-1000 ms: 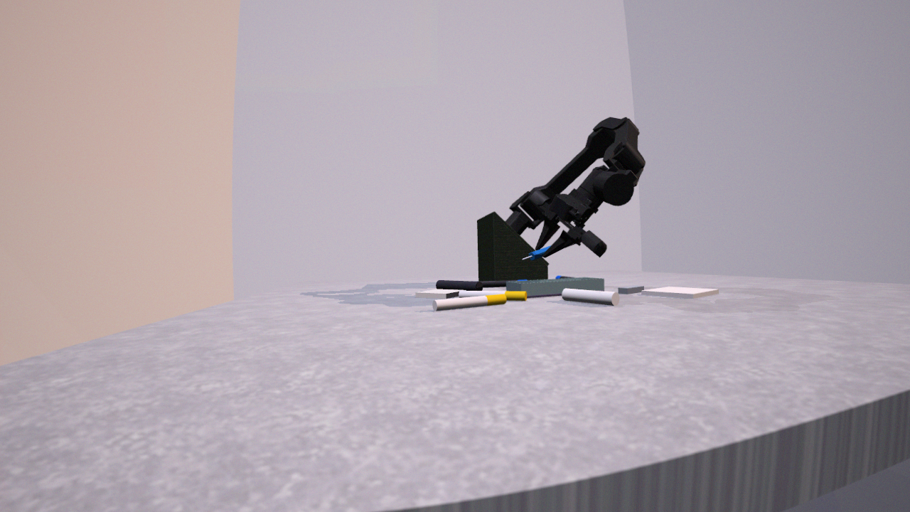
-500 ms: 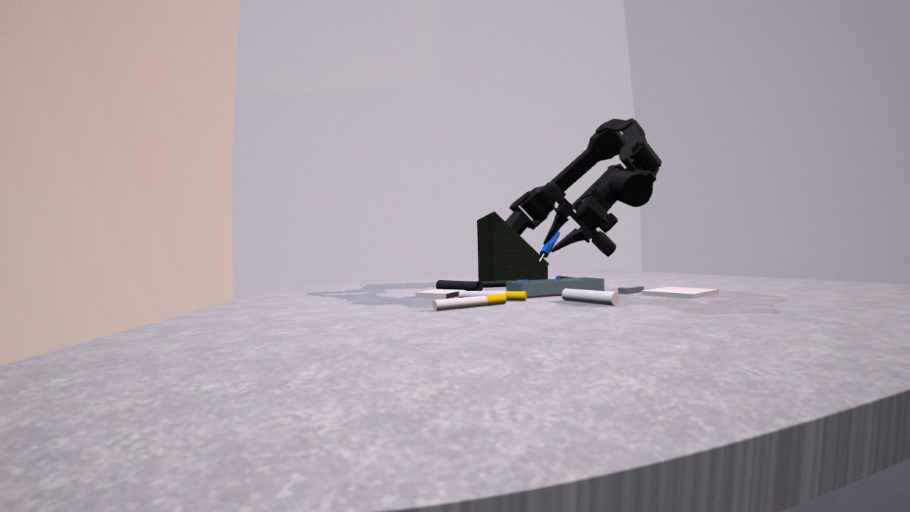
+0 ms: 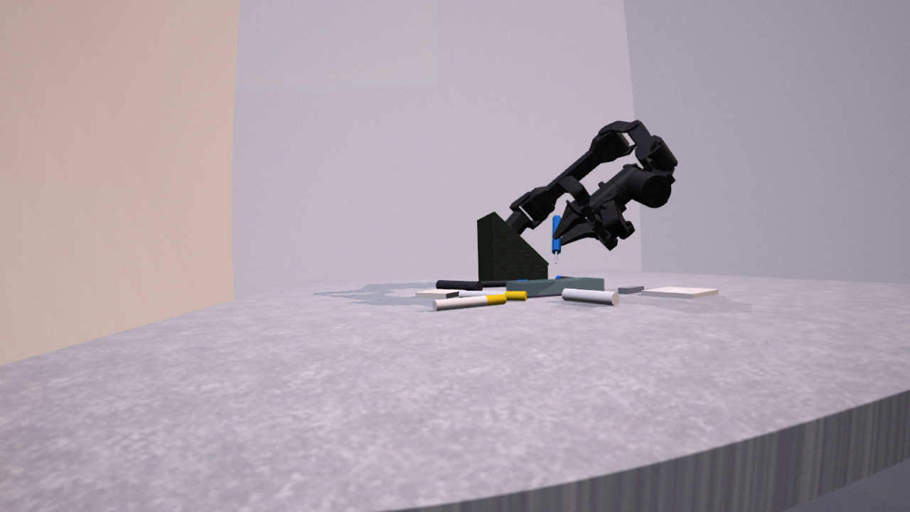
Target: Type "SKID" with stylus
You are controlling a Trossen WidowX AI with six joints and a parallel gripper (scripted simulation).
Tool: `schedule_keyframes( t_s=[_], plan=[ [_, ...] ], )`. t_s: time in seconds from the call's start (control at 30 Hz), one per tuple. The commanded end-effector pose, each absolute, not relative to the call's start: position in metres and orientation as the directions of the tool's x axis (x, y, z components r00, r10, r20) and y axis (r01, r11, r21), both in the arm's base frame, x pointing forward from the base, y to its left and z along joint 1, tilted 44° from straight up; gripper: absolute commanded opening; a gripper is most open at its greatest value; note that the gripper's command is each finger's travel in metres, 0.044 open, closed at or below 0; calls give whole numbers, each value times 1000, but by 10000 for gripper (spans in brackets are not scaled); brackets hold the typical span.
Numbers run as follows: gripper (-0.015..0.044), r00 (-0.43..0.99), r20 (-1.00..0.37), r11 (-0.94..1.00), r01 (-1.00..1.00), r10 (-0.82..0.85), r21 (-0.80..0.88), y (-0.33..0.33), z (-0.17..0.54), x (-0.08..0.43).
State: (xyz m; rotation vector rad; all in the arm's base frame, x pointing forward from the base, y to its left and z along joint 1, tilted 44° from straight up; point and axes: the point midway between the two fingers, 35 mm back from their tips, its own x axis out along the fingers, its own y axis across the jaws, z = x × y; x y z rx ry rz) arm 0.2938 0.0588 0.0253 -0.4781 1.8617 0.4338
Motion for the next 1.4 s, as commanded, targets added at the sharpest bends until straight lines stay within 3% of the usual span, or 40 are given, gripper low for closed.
schedule_keyframes(
  t_s=[0.0, 0.6, 1.37],
  plan=[
    [0, -300, -943, 756, -648, -144, 90, 60, 31, 299],
    [0, -268, -931, 201, -954, -246, 222, 68, 55, 313],
    [0, -269, -931, 195, -955, -246, 224, 92, 30, 311]
  ],
)
